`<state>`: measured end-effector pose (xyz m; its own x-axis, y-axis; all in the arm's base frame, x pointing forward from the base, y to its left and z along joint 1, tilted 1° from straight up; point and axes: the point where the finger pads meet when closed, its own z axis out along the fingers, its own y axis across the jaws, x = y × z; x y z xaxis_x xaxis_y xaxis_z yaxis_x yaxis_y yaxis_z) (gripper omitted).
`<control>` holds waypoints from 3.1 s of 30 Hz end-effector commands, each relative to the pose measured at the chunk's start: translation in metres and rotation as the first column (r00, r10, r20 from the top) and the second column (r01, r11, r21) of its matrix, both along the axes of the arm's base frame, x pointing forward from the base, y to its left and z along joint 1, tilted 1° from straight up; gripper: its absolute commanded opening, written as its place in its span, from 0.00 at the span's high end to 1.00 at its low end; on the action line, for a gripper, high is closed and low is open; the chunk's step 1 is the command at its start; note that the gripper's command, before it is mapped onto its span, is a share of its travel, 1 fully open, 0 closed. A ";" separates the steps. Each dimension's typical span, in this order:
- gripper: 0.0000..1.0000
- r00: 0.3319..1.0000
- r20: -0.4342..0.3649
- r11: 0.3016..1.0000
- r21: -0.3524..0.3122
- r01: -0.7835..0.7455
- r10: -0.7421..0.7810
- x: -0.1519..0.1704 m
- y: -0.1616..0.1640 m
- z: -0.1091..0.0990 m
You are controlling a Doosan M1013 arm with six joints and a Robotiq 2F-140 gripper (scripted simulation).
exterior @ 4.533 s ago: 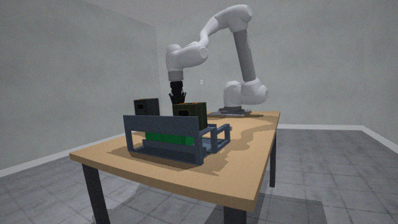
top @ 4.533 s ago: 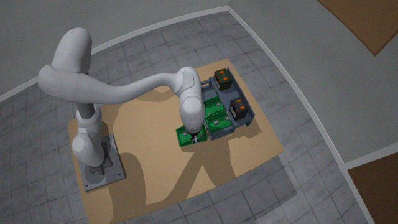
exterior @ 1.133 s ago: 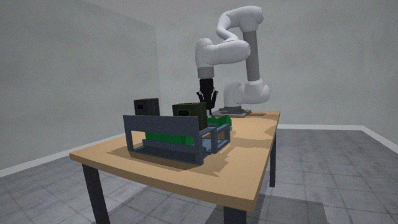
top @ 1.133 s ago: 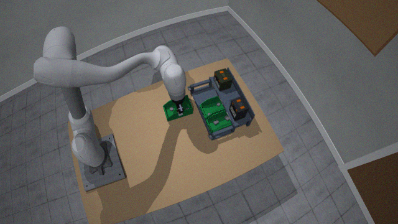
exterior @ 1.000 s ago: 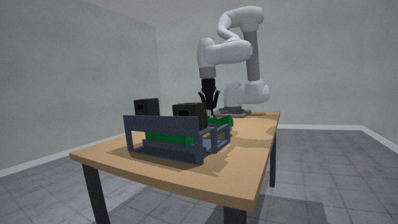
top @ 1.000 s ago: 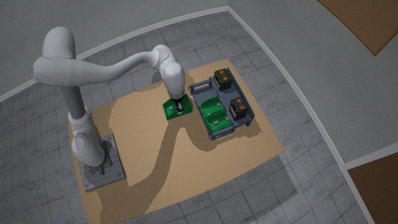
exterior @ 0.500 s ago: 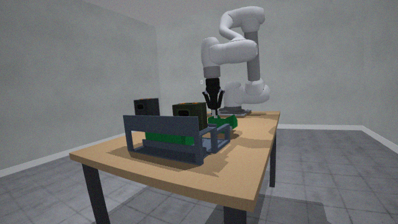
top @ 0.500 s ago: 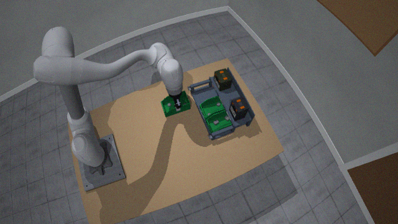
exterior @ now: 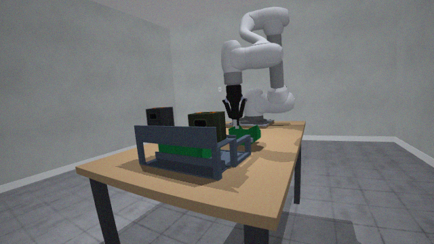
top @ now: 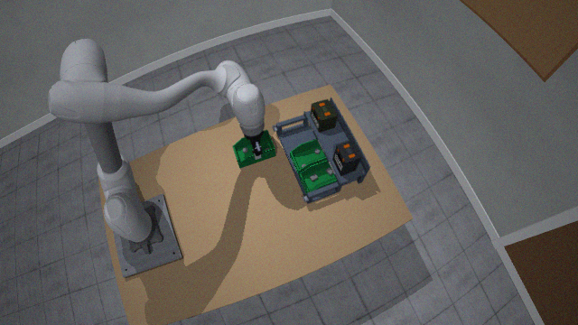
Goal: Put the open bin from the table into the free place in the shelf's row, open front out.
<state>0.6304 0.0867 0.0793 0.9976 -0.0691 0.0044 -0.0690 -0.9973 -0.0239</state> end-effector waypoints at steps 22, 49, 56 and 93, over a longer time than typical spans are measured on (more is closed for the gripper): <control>1.00 1.000 0.000 1.000 0.000 -0.001 0.001 0.000 0.001 0.000; 1.00 1.000 0.000 1.000 0.000 -0.001 0.001 0.002 0.001 0.000; 1.00 1.000 0.000 1.000 0.000 -0.001 0.001 0.015 0.000 0.000; 1.00 1.000 0.000 1.000 0.000 -0.001 0.001 0.040 -0.002 0.000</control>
<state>0.6702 0.0850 0.0794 0.9976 -0.0686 0.0044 -0.0685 -0.9974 -0.0238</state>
